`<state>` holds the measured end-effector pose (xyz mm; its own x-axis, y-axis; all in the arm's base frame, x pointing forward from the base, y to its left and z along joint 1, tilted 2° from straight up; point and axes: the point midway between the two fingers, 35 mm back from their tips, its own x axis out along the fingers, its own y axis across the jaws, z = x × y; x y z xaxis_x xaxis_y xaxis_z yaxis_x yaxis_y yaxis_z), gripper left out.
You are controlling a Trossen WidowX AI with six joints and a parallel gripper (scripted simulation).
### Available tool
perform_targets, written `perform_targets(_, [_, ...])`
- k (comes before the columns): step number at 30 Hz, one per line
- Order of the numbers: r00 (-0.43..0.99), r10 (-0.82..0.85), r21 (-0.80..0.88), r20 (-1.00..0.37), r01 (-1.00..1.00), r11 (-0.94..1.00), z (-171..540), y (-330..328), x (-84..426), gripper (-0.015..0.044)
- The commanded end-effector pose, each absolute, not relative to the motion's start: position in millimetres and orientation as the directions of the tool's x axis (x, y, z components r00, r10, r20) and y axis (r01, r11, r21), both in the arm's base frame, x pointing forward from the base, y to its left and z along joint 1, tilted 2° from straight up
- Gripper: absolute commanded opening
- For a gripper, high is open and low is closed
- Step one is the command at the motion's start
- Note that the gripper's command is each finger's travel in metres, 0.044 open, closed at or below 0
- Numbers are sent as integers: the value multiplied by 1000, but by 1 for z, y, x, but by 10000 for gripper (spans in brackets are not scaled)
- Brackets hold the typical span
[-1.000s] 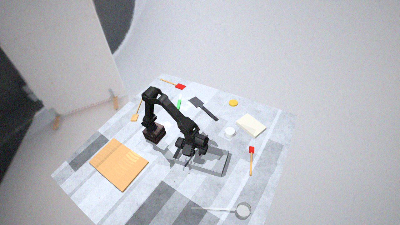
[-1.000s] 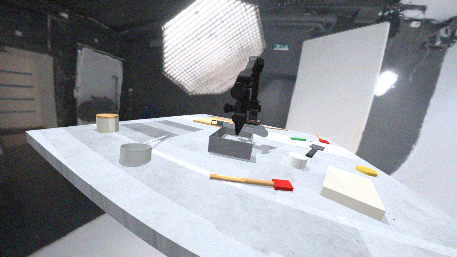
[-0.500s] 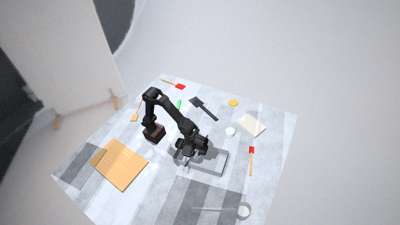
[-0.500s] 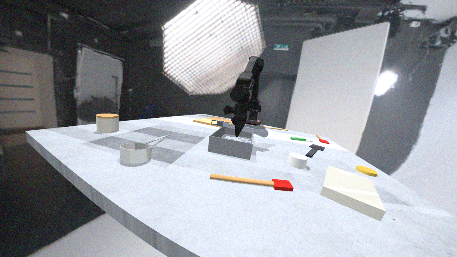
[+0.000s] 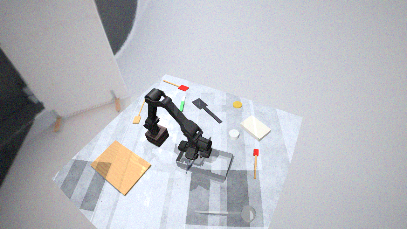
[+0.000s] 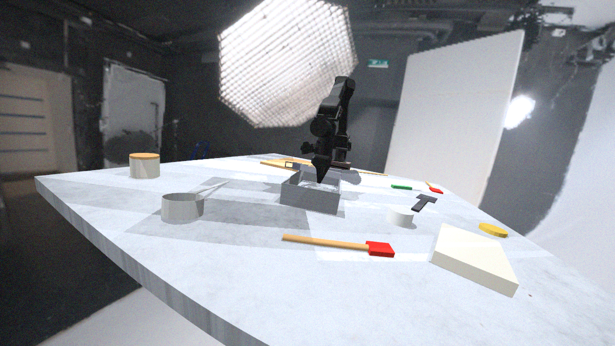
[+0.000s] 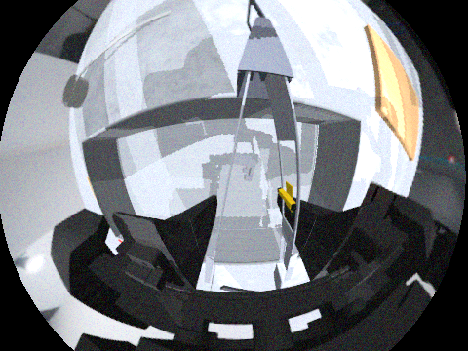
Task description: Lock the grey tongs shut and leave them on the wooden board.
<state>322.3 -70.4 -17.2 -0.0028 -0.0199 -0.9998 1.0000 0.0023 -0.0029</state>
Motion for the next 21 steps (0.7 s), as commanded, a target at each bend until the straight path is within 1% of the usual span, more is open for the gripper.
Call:
perform_targets(1, [-2,-20,-2,-1000,1000,2,-17,-70,322,273])
perform_targets(21, [-2,-20,-2,-1000,1000,2,-17,-70,322,140])
